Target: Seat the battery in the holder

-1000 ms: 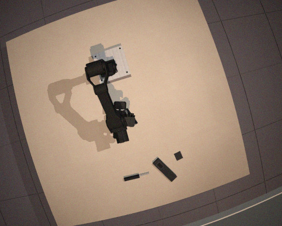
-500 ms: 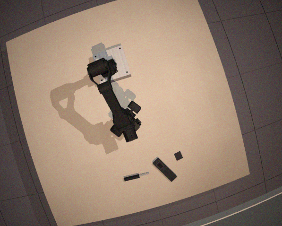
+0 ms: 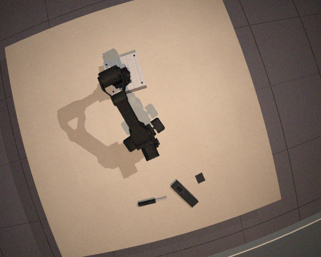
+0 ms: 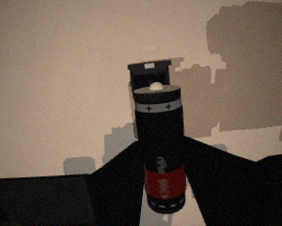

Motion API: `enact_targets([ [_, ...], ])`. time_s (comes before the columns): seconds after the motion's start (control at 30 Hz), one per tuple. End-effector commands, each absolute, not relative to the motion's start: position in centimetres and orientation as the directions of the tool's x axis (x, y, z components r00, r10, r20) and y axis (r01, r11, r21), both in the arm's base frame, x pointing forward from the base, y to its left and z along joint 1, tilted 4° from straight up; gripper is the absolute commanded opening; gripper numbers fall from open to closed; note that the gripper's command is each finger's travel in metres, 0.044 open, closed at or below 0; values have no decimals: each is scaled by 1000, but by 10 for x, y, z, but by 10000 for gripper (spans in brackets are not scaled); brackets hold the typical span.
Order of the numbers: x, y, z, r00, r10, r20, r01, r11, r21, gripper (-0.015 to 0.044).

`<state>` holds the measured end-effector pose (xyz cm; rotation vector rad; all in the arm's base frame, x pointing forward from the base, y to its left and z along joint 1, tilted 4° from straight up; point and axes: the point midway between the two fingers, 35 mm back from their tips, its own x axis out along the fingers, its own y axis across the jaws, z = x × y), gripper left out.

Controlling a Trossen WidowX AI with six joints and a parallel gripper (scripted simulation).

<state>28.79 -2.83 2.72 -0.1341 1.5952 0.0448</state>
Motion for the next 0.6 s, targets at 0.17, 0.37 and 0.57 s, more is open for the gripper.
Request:
enact_targets([
  [0.17, 291, -28, 10, 67, -45, -997, -104, 993, -52, 82],
  [0.37, 292, -29, -2, 143, -36, -989, -108, 993, -52, 82],
  [0.57, 292, -29, -11, 216, -28, -976, -114, 992, -54, 82],
])
